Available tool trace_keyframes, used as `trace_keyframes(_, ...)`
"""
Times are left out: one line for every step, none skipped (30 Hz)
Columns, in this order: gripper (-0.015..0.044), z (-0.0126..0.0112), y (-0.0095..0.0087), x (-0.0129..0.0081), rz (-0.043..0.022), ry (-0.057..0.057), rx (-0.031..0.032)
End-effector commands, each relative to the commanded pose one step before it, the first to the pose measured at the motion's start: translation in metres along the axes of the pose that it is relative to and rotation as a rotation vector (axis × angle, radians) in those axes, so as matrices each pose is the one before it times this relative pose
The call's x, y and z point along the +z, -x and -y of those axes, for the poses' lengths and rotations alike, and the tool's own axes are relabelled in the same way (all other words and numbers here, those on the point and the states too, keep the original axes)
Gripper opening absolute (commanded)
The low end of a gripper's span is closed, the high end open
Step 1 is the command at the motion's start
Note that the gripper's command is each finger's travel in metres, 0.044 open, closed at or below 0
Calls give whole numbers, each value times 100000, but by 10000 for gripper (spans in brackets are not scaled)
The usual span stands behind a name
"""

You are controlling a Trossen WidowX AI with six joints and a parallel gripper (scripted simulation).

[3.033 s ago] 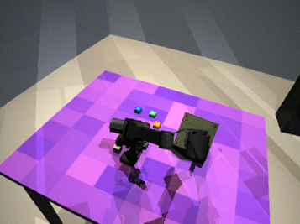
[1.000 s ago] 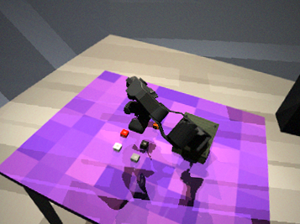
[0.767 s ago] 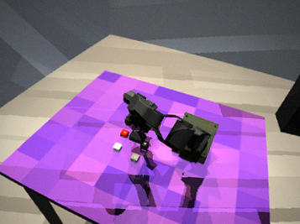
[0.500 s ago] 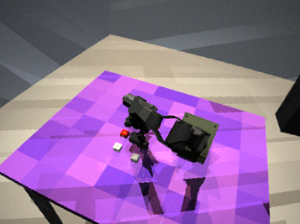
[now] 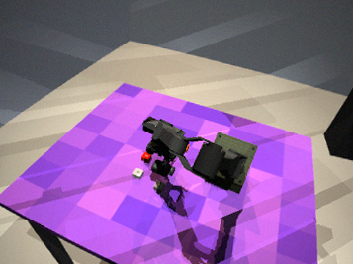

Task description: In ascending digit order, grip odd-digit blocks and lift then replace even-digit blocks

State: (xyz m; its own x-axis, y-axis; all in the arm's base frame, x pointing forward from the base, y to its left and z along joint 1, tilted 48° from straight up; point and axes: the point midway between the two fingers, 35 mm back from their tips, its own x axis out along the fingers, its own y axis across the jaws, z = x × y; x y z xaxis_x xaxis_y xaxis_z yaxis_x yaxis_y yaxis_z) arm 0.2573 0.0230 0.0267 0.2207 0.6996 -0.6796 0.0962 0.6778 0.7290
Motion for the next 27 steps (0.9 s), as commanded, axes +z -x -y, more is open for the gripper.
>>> trace_keyframes(400, -67, -766, -214, -783, -635, 722)
trace_keyframes(400, -9, -125, -10, 1, 0, 30)
trace_keyframes(400, -6, -75, -6, 0, 0, 19)
trace_keyframes(400, -2, -25, -2, 0, 0, 6)
trace_keyframes(374, 0, 0, 0, 0, 0, 0)
trace_keyframes(348, 0, 0, 0, 0, 0, 0)
trace_keyframes(321, 0, 0, 0, 0, 0, 0)
trace_keyframes(295, 0, 0, 0, 0, 0, 0)
trace_keyframes(269, 0, 0, 0, 0, 0, 0)
trace_keyframes(242, 0, 0, 0, 0, 0, 0)
trace_keyframes(216, 0, 0, 0, 0, 0, 0)
trace_keyframes(190, 0, 0, 0, 0, 0, 0)
trace_keyframes(164, 0, 0, 0, 0, 0, 0)
trace_keyframes(138, 0, 0, 0, 0, 0, 0)
trace_keyframes(120, 0, 0, 0, 0, 0, 0)
trace_keyframes(120, 0, 0, 0, 0, 0, 0)
trace_keyframes(120, 0, 0, 0, 0, 0, 0)
trace_keyframes(120, 0, 0, 0, 0, 0, 0)
trace_keyframes(120, 0, 0, 0, 0, 0, 0)
trace_keyframes(120, 0, 0, 0, 0, 0, 0)
trace_keyframes(120, 0, 0, 0, 0, 0, 0)
trace_keyframes(120, 0, 0, 0, 0, 0, 0)
trace_keyframes(120, 0, 0, 0, 0, 0, 0)
trace_keyframes(120, 0, 0, 0, 0, 0, 0)
trace_keyframes(120, 0, 0, 0, 0, 0, 0)
trace_keyframes(120, 0, 0, 0, 0, 0, 0)
trace_keyframes(120, 0, 0, 0, 0, 0, 0)
